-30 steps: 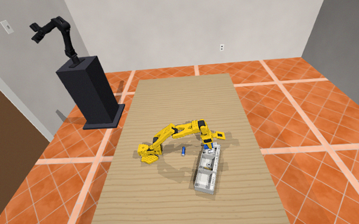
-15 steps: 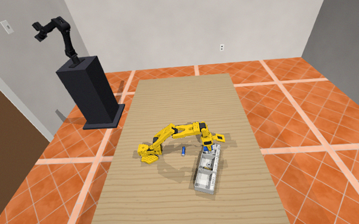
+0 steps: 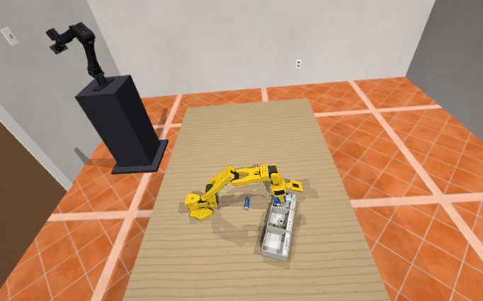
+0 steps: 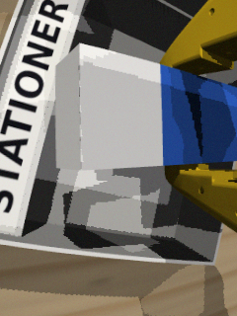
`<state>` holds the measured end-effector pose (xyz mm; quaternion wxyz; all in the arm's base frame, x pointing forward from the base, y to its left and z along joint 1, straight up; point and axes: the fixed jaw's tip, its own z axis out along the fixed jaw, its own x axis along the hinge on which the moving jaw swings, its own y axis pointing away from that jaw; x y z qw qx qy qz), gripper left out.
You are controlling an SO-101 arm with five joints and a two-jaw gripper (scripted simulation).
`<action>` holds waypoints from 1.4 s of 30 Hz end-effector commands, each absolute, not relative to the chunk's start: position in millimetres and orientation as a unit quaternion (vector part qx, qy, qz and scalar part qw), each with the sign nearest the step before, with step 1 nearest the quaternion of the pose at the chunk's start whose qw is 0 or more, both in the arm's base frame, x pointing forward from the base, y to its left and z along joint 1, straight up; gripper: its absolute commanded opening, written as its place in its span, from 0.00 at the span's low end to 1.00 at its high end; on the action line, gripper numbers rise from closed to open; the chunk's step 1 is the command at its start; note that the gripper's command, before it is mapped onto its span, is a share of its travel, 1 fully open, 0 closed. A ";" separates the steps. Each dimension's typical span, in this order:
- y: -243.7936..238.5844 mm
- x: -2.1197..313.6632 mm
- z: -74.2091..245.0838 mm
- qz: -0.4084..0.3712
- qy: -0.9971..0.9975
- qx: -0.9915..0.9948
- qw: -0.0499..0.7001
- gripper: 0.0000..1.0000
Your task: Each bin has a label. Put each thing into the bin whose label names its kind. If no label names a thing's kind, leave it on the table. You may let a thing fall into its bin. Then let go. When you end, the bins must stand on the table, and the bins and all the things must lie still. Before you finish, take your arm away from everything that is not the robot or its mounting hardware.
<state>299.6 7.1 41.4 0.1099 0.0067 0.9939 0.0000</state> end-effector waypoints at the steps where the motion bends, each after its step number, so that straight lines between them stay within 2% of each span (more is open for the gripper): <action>1: 9.0 306.6 62.2 0.002 0.988 0.009 0.153 0.00; 7: 9.0 306.6 62.2 0.002 0.988 0.009 0.153 0.00; 8: 9.0 306.9 70.2 0.002 0.985 0.009 0.170 0.00; 42: 9.0 307.3 64.2 0.002 0.985 0.009 0.170 0.00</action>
